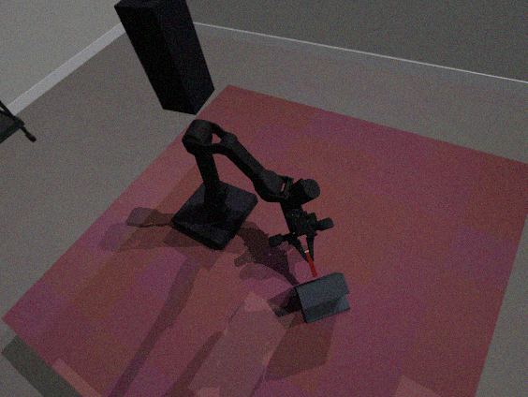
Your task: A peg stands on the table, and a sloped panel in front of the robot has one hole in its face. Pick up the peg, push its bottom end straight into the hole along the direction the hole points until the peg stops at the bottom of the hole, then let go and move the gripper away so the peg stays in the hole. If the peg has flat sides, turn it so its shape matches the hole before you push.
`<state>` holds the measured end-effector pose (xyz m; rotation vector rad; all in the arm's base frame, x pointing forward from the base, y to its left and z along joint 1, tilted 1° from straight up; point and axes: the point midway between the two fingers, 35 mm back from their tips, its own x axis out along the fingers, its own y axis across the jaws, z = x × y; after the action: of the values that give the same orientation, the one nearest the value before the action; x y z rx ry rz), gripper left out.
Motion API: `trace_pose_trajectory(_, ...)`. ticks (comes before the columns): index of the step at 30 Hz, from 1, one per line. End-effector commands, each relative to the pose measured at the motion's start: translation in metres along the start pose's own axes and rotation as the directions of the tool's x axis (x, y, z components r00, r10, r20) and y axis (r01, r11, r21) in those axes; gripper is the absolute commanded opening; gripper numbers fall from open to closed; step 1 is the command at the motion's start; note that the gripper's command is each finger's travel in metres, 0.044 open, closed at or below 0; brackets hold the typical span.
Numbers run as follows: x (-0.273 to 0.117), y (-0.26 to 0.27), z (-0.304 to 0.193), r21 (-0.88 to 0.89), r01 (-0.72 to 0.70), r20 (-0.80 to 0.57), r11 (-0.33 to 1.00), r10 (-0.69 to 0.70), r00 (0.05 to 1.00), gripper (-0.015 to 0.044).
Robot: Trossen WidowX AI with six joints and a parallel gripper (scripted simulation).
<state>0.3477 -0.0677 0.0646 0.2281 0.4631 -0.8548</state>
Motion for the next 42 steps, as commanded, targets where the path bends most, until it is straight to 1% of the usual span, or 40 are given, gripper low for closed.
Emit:
trace_pose_trajectory(1, -0.001, 0.000, 0.000, 0.001, 0.001, 0.000, 1.000, -0.001, 1.000, 0.0000)
trace_pose_trajectory(42, 0.013, 0.002, 0.002, 0.002, 0.001, 0.001, 1.000, -0.001, 1.000, 0.0000)
